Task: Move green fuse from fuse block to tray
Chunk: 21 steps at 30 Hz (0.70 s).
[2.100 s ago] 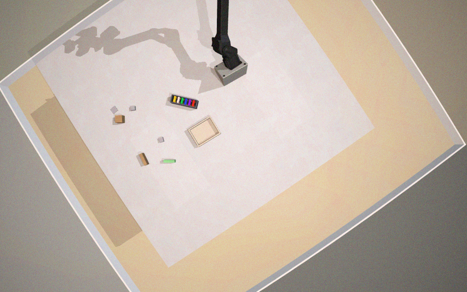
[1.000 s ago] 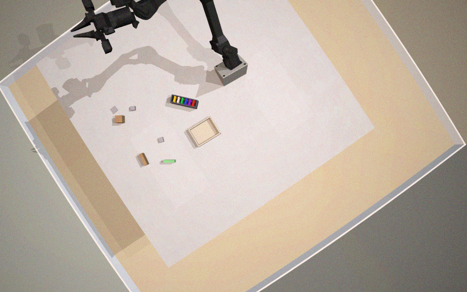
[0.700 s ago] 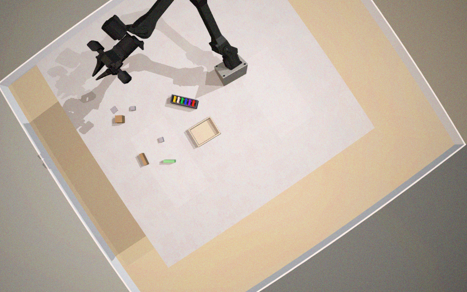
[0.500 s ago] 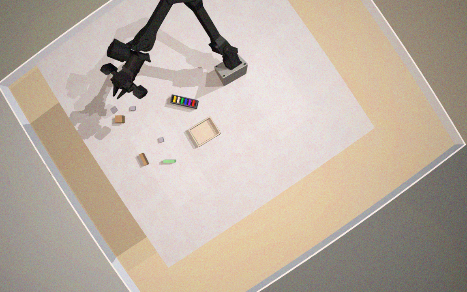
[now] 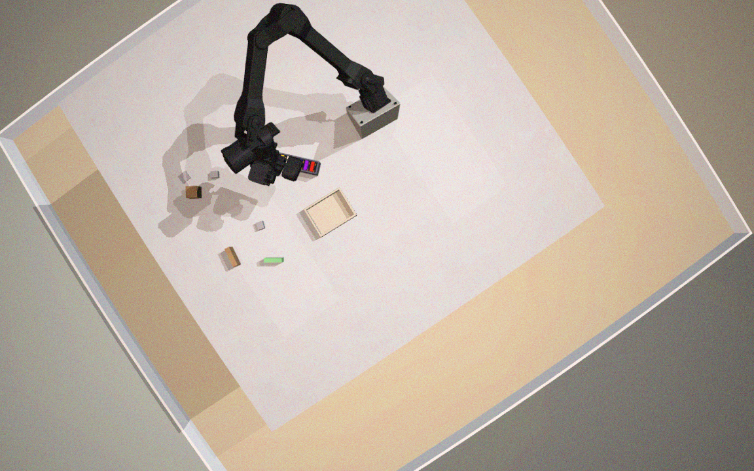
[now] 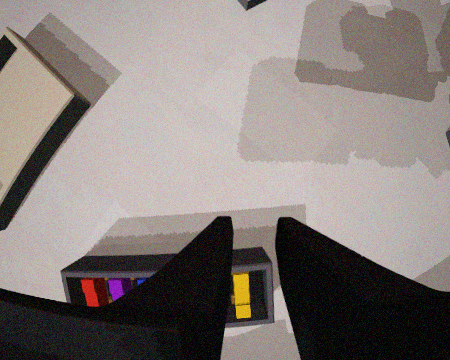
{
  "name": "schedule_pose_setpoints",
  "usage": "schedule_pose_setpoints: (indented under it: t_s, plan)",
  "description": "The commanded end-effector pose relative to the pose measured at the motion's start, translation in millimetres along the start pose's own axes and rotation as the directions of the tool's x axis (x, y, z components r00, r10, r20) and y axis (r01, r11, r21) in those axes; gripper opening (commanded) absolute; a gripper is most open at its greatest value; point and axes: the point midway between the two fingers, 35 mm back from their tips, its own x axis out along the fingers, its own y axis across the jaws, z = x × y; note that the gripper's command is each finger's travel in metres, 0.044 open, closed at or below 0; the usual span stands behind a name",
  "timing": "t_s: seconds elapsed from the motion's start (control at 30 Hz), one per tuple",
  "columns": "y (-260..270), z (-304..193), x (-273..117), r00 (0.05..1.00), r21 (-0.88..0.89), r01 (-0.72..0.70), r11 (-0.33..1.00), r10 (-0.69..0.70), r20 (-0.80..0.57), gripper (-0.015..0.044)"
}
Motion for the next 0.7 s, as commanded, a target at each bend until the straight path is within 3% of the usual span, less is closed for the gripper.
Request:
schedule_pose_setpoints:
  t_s: [0.0,0.13,0.67]
  plan:
    - [23,-35,16,0.982,-0.052,-0.018,0.999,0.008,-0.188,0.0072]
    - [36,-62,24,0.946,-0.102,-0.029,0.994,-0.005,-0.325,0.0072]
    - [35,-65,35,0.946,-0.102,-0.029,0.994,-0.005,-0.324,0.0072]
